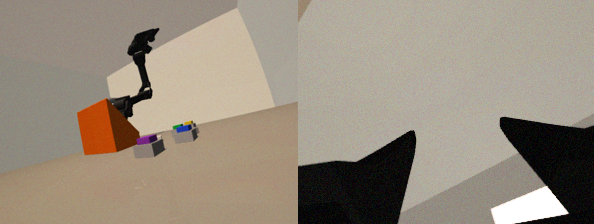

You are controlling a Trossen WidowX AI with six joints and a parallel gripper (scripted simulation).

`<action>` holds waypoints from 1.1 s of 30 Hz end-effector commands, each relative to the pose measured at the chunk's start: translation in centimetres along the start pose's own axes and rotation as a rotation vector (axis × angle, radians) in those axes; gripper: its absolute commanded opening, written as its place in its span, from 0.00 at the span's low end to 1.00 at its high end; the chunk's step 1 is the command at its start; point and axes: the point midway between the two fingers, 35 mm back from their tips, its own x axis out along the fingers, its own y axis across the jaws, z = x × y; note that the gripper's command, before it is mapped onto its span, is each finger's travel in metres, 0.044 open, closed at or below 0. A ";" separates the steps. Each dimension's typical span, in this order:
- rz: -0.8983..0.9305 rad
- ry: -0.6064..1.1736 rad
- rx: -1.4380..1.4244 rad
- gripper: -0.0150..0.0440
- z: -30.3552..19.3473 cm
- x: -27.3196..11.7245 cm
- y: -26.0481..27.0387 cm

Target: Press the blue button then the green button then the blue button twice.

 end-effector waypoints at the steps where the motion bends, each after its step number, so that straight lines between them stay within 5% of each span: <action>1: 0.100 -0.058 0.378 0.93 -2.2 3.9 5.5; 9: 0.416 -0.118 0.999 0.93 -1.6 11.2 16.7; 18: 0.952 -0.055 1.522 0.93 5.6 16.2 29.1; 29: 1.822 0.360 1.770 0.93 18.9 14.1 41.4; 33: 1.920 0.434 1.757 0.93 20.3 13.3 42.5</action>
